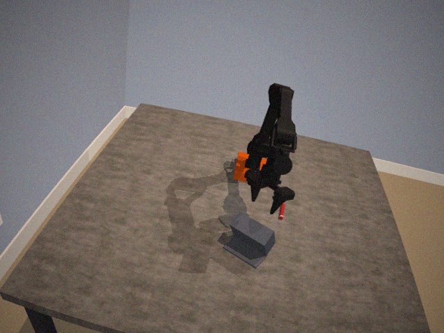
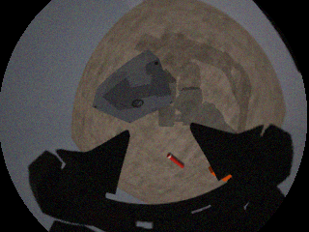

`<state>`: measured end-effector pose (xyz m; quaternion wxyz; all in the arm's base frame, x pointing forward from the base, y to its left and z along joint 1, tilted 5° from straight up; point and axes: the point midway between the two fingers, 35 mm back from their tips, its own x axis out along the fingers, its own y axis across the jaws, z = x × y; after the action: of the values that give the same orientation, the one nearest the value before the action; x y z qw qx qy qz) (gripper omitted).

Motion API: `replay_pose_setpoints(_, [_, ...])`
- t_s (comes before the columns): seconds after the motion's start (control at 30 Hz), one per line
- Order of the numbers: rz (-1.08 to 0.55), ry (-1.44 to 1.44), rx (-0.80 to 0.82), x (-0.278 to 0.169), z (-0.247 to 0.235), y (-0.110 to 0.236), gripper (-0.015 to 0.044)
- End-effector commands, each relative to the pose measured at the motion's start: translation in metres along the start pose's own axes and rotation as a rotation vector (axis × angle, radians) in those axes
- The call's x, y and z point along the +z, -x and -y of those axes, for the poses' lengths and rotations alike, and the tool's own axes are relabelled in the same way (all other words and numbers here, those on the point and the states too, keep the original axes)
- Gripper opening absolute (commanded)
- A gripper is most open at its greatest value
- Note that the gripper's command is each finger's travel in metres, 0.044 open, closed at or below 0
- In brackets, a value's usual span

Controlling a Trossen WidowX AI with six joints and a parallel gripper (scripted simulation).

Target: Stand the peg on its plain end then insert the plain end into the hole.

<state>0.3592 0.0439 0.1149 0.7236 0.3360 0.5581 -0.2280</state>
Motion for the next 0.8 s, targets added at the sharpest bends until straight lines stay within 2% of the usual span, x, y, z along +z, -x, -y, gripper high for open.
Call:
replay_pose_setpoints(0.0, [-0.031,0.093,-0.01,-0.016,0.0,0.0,0.044])
replay_pose_setpoints(0.77, [-0.283,0.749,-0.085,-0.139,0.016,-0.003,0.044])
